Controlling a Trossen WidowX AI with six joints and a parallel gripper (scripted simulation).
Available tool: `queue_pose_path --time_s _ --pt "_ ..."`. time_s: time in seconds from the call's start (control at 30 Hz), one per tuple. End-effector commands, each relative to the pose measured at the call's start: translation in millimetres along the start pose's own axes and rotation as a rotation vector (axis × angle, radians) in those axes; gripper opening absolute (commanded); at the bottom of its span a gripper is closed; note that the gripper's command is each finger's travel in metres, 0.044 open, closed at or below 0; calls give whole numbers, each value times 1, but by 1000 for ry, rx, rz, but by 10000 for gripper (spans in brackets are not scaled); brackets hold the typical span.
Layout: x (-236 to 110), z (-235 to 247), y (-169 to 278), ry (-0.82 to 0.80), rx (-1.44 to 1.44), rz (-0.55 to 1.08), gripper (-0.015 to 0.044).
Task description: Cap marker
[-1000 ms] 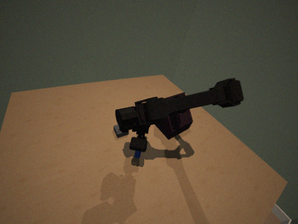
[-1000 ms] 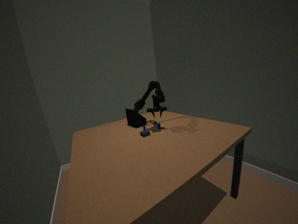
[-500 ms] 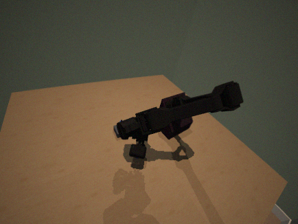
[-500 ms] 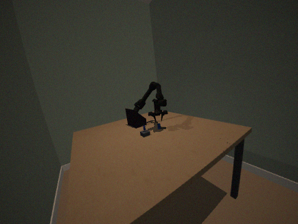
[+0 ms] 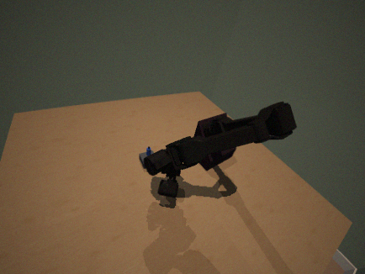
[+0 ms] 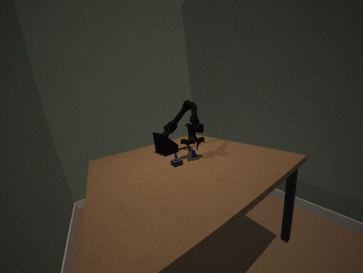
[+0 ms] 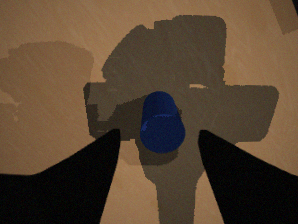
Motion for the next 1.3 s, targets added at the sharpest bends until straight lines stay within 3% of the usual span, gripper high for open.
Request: queue_pose_path --time_s 0.0,0.73,0.83,1.17,1.27 --pt "8 -2 0 4 7 3 255" --pt "40 -3 1 2 8 6 255" --pt "40 -3 0 2 8 6 177" --pt "40 -2 1 2 8 6 110" --pt "37 -2 0 3 8 5 31"
Point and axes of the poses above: the point midway between the two fingers, 35 mm back from their tips, its own x axis out along the fingers, its own z axis across the jaws, y = z × x, the point moved 8 cm from there along -x, back along the fingers, and after that the axes turned 15 degrees about x, right-handed, at the moved point
